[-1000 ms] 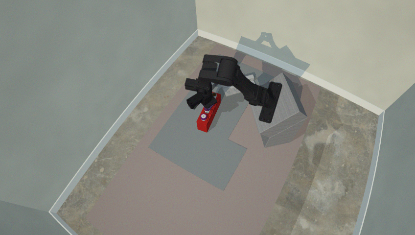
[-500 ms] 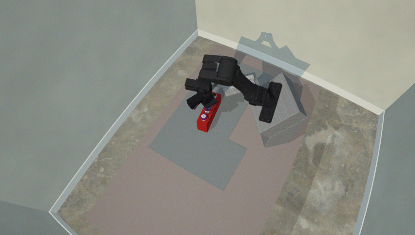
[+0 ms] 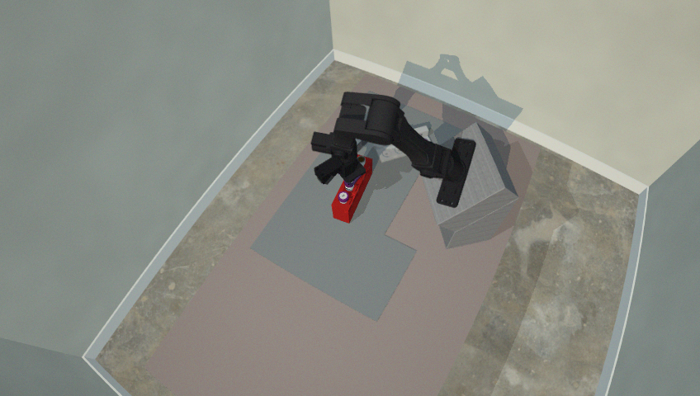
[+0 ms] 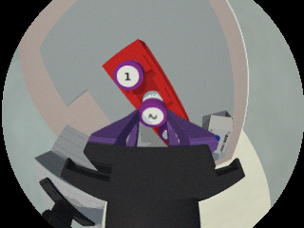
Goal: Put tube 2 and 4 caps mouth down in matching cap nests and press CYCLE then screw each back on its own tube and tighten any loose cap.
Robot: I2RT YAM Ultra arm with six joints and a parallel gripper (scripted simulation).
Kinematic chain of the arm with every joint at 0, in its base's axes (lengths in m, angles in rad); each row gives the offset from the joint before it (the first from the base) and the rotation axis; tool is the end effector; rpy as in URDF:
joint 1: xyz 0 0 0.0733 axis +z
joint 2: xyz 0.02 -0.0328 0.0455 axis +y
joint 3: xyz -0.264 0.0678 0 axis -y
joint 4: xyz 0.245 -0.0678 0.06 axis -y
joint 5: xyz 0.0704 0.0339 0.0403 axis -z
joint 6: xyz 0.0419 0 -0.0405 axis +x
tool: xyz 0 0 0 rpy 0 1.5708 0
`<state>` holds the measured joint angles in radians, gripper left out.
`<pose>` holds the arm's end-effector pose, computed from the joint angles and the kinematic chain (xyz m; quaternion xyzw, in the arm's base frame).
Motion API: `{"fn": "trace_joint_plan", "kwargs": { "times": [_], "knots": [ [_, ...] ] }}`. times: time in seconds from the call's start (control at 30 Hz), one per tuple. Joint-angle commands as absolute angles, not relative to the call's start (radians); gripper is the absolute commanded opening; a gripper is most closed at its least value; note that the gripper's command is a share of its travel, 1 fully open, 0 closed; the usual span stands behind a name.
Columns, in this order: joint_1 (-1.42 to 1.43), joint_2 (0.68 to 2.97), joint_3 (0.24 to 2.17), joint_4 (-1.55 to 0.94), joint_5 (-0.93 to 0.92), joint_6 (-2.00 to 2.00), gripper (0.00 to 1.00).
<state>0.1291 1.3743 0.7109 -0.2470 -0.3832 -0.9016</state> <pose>0.2609 0.0508 0.1877 -0.5114 0.7776 0.0470 0.3627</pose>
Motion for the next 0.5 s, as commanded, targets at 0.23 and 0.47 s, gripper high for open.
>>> {"fn": "trace_joint_plan", "kwargs": {
  "times": [0.23, 0.47],
  "knots": [
    [0.134, 1.384, 0.716, -0.228, -0.379, -0.896, 0.00],
    [0.137, 1.392, 0.713, -0.217, -0.377, -0.893, 0.00]
  ]
}}
